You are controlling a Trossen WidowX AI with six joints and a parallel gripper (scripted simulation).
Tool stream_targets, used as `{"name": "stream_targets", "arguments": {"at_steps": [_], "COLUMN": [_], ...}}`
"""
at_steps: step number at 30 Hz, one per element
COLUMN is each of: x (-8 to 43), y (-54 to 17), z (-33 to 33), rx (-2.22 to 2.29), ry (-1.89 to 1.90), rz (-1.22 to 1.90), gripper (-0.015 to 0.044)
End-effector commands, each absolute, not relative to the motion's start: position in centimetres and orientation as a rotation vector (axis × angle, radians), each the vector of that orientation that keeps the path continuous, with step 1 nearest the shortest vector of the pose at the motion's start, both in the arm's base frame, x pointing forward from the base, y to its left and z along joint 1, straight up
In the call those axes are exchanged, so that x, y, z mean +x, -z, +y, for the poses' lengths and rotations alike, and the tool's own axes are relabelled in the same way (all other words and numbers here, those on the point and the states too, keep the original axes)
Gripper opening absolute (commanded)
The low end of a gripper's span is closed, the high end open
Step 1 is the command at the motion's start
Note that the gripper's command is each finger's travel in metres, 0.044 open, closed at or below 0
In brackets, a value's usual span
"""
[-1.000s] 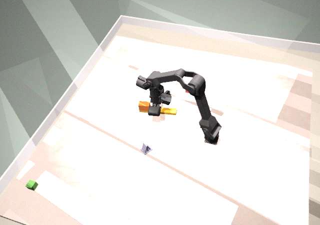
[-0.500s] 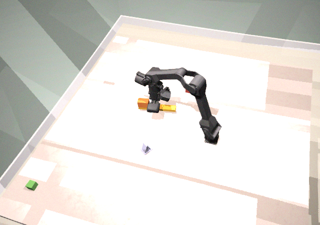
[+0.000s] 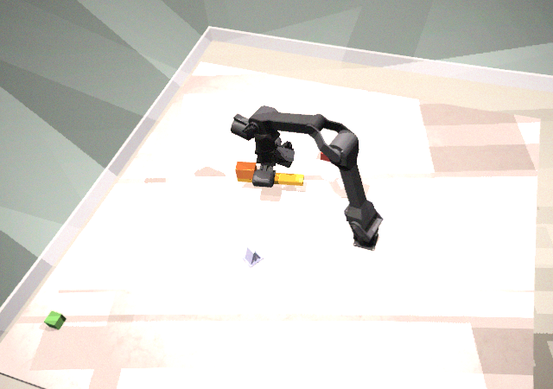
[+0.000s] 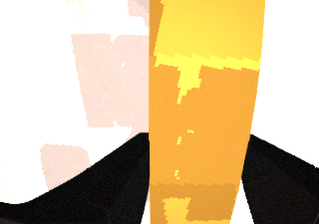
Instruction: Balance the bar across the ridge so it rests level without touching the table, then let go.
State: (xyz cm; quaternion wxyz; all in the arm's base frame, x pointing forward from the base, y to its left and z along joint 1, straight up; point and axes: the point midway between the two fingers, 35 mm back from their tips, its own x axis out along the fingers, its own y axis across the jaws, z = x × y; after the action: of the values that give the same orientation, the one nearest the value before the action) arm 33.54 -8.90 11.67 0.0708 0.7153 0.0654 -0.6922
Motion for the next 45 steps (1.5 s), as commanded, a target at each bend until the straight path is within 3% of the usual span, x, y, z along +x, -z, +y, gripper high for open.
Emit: {"name": "stream_targets", "arguments": {"at_steps": [1, 14, 45], "x": [33.5, 33.1, 32.6], "y": [-12.6, -15.4, -15.6], "z": [-8.9, -8.6, 3.6], "rx": [2.152, 2.148, 1.919], "ry": [2.081, 2.077, 1.853], "rz": [0.19, 0.195, 0.562], "gripper": [0.0, 0.0, 0.0]}}
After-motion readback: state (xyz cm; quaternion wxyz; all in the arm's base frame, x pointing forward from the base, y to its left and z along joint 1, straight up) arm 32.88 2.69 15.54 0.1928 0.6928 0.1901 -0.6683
